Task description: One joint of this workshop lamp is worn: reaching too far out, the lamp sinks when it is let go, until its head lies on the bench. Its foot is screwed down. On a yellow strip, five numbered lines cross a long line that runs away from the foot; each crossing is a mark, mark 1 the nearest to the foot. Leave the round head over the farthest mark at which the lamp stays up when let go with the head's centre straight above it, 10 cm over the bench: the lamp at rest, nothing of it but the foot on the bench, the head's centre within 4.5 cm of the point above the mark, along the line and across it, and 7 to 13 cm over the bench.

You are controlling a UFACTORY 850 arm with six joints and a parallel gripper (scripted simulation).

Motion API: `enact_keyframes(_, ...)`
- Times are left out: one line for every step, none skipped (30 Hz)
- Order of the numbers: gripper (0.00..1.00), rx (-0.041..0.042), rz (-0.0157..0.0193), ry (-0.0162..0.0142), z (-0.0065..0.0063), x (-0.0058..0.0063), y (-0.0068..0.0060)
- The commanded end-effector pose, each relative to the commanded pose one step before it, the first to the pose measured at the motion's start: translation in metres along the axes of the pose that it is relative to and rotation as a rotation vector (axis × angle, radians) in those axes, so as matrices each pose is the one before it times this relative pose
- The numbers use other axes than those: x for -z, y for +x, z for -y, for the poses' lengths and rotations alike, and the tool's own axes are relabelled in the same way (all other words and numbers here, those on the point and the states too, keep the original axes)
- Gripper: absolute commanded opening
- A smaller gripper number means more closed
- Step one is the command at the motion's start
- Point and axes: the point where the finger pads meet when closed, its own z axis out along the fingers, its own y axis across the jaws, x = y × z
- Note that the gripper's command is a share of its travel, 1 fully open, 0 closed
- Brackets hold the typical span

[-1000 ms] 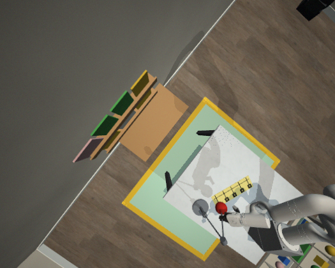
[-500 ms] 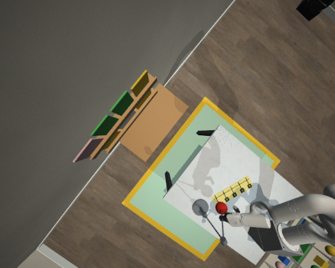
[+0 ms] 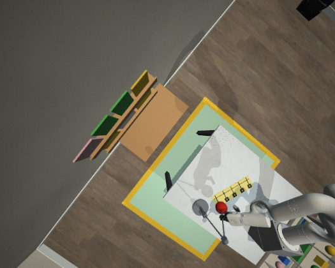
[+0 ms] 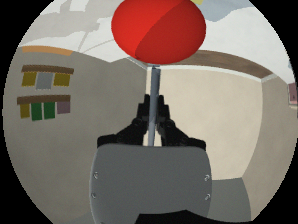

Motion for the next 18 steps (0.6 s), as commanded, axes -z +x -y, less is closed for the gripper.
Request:
enact_keyframes(0.00, 0.00120, 0.00022, -0.00141, 0.00078, 0.00263, 0.01023)
enact_keyframes(0.00, 0.00038, 0.00001, -0.00045, 0.00006, 0.00049, 0.00204)
enact_keyframes(0.00, 0.00038, 0.00001, -0.00045, 0.00006, 0.00049, 0.00204)
enact_keyframes(0.00, 0.00038, 0.00001, -0.00045, 0.00006, 0.00049, 0.00204)
enact_keyframes(0.00, 0.00038, 0.00001, -0.00045, 0.00006, 0.00049, 0.00204)
enact_keyframes(0.00, 0.00038, 0.00001, -0.00045, 0.00006, 0.00049, 0.00204)
enact_keyframes(0.00, 0.00038, 0.00001, -0.00045, 0.00006, 0.00049, 0.00204)
enact_keyframes(0.00, 0.00038, 0.00001, -0.00045, 0.00006, 0.00049, 0.00204)
enact_keyframes(0.00, 0.00000, 0.00000, 0.00000, 0.00000, 0.00000, 0.00000)
enact_keyframes(0.00, 0.00000, 0.00000, 0.00000, 0.00000, 0.00000, 0.00000)
enact_keyframes(0.00, 0.00045, 0.00000, -0.00051, 0.00011, 0.00019, 0.00215)
enact_keyframes(0.00, 0.00045, 0.00000, -0.00051, 0.00011, 0.00019, 0.00215)
enact_keyframes(0.00, 0.00045, 0.00000, -0.00051, 0.00011, 0.00019, 0.00215)
enact_keyframes(0.00, 0.00045, 0.00000, -0.00051, 0.00010, 0.00019, 0.00215)
enact_keyframes(0.00, 0.00045, 0.00000, -0.00051, 0.00010, 0.00019, 0.00215)
enact_keyframes(0.00, 0.00045, 0.00000, -0.00051, 0.00010, 0.00019, 0.00215)
enact_keyframes(0.00, 0.00045, 0.00000, -0.00051, 0.00010, 0.00019, 0.00215)
enact_keyframes(0.00, 0.00045, 0.00000, -0.00051, 0.00010, 0.00019, 0.00215)
